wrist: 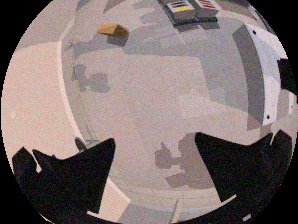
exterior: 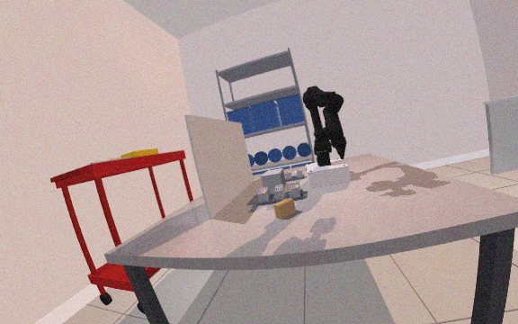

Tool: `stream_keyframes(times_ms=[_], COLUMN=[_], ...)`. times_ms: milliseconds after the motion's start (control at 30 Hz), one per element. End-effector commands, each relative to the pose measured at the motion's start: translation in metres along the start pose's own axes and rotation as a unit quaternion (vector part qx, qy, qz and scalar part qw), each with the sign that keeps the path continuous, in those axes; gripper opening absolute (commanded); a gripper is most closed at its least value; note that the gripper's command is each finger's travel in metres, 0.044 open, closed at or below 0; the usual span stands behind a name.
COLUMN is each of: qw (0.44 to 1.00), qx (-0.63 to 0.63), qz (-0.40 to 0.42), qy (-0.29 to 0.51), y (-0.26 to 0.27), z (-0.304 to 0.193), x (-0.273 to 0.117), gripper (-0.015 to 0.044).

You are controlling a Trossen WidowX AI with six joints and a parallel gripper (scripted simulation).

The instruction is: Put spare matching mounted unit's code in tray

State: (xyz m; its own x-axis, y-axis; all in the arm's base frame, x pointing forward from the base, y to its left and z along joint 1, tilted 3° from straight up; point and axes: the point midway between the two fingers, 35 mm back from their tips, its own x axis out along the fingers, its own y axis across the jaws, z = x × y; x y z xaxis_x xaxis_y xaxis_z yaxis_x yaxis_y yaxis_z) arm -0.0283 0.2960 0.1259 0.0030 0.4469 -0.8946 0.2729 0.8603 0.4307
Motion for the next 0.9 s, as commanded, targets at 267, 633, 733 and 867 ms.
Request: stream_keyframes(times_ms=[267,633,733,867], qw=[1.0,0.99,0.987,0.982], qx=[-0.008,-0.054,-0.063,-0.073], qz=[-0.006,-0.077,-0.1,-0.128], qy=[-0.017,-0.103,-0.113,-0.117], y=[0.011,0.048,0.044,0.029], z=[0.019,0.181,0.227,0.287], x=[0.0,-0.021,-0.033,-0.053], gripper=[0.044,0.044,0.044,0.044])
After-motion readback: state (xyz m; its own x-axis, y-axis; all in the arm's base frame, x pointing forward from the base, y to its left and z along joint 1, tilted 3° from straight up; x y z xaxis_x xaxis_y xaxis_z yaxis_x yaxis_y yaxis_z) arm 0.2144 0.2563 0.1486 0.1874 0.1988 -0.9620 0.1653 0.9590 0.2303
